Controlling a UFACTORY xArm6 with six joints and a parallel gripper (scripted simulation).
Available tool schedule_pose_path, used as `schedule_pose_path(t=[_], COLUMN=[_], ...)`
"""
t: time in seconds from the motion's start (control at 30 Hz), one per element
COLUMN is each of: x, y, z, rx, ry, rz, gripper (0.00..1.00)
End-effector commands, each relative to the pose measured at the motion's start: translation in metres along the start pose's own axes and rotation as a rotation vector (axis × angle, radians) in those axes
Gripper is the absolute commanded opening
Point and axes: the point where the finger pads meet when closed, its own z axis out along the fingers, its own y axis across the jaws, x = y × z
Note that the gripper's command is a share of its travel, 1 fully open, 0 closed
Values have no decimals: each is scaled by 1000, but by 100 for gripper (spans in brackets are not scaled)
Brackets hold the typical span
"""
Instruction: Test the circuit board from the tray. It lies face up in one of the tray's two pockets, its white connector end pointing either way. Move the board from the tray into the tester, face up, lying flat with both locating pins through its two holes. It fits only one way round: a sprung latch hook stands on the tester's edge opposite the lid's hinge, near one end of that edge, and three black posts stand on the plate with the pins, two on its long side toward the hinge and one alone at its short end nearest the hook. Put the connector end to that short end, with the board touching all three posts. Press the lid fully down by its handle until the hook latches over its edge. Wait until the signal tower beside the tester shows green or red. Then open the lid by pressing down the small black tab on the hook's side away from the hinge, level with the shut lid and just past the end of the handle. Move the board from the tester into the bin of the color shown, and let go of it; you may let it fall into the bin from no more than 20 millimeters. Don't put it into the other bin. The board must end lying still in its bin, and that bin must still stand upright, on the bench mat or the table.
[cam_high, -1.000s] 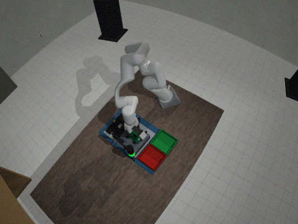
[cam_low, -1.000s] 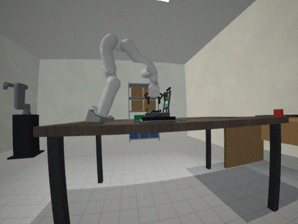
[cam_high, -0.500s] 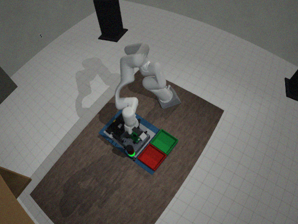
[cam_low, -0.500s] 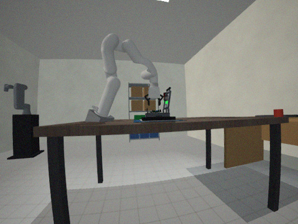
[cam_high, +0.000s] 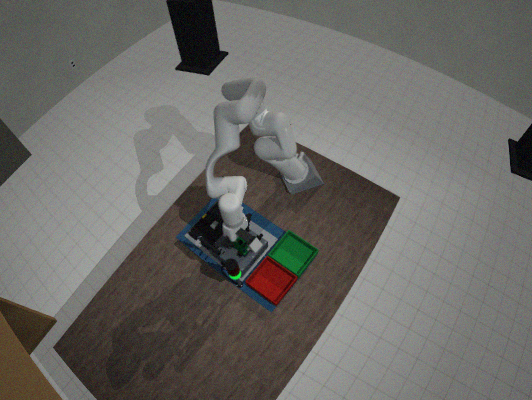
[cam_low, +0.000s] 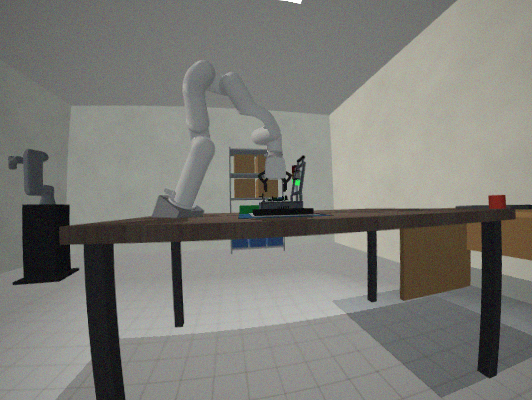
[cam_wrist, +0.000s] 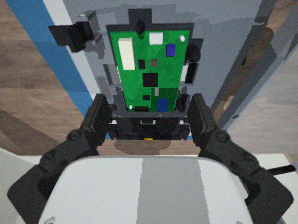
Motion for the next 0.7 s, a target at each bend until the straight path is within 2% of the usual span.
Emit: schedule_pose_path(t=[0.0, 0.23, 0.63, 0.67], x=[0, 0, 0, 0], y=[2, 2, 2, 2], z=[15, 33, 36, 36], rx=[-3, -3, -3, -3], ry=[1, 1, 1, 1], rz=[1, 1, 1, 1], gripper=[100, 100, 100, 95])
